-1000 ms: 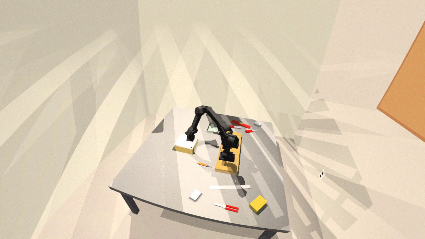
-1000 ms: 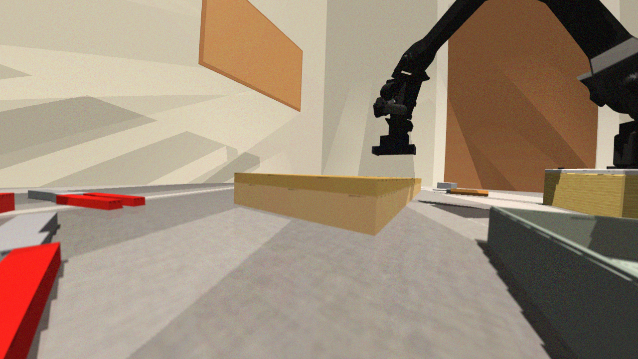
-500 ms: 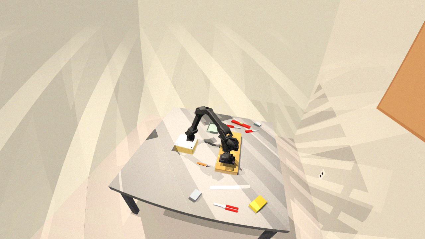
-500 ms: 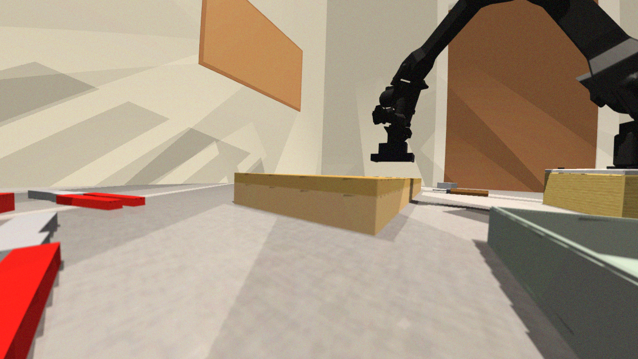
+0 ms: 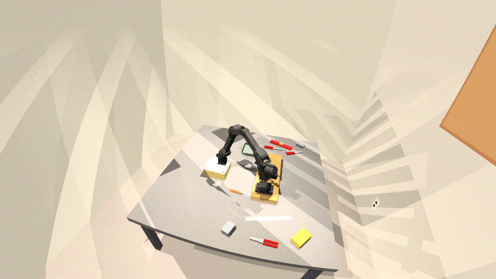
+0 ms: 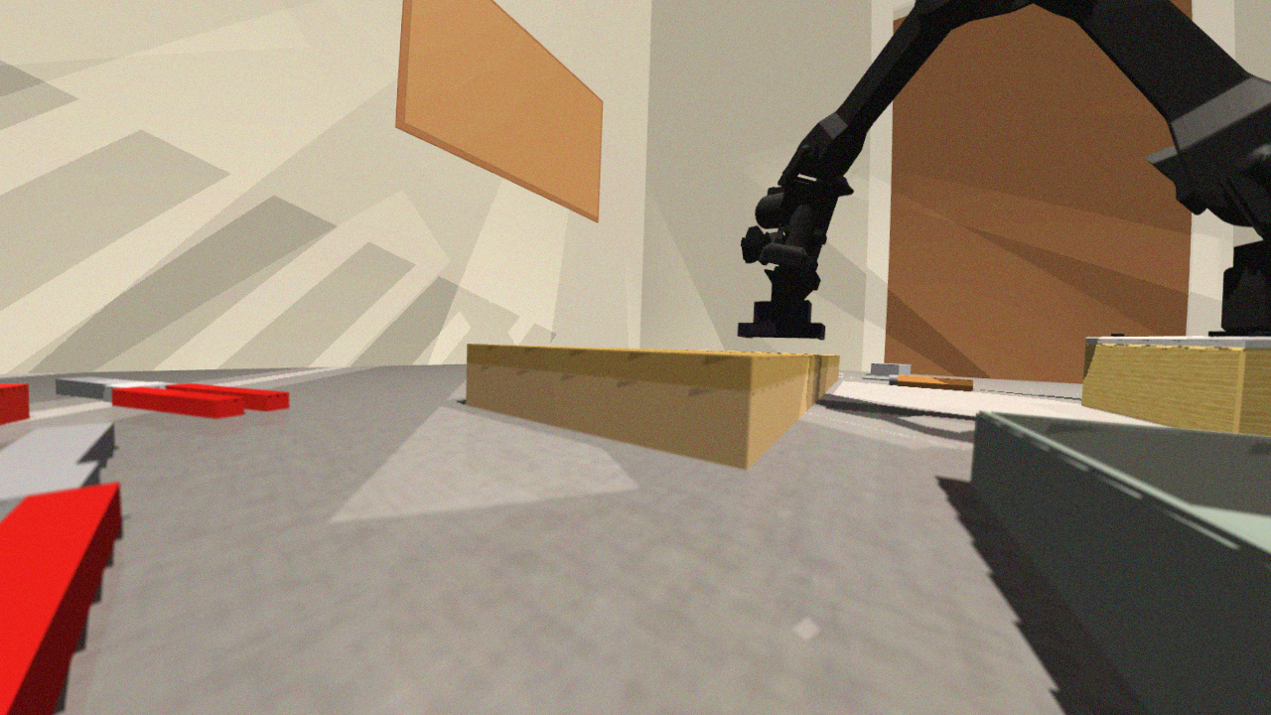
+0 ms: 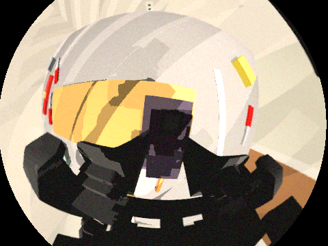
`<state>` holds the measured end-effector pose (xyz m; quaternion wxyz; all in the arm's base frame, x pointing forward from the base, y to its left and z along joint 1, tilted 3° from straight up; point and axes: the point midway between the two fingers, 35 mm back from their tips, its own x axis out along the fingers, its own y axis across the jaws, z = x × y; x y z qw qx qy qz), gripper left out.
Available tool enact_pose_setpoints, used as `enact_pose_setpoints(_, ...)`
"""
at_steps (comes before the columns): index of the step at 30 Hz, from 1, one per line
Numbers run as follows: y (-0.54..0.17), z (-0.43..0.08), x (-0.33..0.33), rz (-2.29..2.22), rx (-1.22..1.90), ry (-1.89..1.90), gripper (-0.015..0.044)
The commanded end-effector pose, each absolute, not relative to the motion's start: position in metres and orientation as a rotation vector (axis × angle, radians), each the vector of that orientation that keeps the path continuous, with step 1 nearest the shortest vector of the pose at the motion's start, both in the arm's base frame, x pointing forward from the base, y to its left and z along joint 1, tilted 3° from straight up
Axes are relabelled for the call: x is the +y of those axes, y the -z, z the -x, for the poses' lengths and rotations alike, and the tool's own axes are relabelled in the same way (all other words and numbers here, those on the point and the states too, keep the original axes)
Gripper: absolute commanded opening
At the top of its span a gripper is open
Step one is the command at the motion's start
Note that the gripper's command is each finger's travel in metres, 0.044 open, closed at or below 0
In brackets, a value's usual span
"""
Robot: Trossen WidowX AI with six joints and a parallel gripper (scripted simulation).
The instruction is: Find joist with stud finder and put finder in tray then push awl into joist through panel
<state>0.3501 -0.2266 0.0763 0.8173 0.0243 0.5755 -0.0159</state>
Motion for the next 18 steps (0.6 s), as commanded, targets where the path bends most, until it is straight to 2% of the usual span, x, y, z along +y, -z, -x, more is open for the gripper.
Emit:
enact_pose_setpoints(1,-0.069,-0.35,-0.227,-0.056,1.23,0.038,0.0)
enact_pose_setpoints(18,-0.051,-0.351,-0.226,-0.056,1.23,0.038,0.0)
